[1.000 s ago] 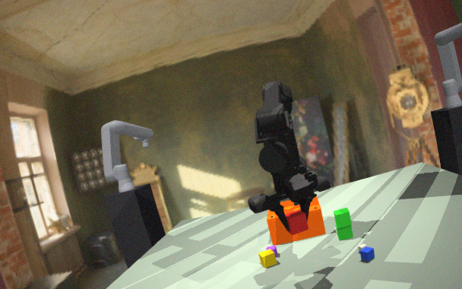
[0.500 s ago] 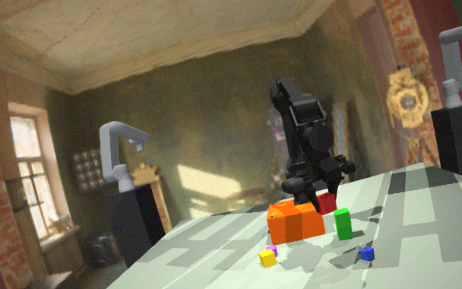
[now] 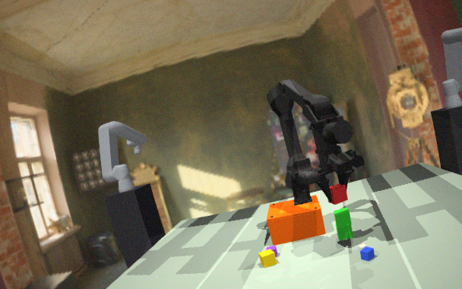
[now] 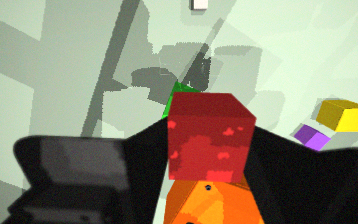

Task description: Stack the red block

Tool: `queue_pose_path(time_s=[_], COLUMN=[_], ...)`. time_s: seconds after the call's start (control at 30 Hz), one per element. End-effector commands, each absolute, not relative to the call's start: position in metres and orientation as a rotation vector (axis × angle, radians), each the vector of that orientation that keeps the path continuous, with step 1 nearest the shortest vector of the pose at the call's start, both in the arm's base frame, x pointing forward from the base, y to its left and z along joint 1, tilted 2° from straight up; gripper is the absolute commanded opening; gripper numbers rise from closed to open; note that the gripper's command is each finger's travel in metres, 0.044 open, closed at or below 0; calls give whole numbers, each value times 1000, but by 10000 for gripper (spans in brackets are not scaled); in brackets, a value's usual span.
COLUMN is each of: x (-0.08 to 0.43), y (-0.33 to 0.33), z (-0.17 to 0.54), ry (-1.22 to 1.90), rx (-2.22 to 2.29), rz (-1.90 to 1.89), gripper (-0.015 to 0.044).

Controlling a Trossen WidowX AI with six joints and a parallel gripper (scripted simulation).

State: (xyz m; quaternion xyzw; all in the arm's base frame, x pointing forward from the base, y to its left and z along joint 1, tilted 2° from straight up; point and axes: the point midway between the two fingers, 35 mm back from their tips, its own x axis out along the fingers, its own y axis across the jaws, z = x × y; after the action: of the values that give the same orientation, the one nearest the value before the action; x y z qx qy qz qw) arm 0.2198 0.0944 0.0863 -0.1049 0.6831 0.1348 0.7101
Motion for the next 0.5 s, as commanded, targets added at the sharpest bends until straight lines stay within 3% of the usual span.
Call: queue_pose_path(time_s=[0.0,0.47], x=[200,195], y=[99,102], z=[83,64], ry=[1512,1513], rx=[-231,-231], rz=[293,293], gripper=[0,0])
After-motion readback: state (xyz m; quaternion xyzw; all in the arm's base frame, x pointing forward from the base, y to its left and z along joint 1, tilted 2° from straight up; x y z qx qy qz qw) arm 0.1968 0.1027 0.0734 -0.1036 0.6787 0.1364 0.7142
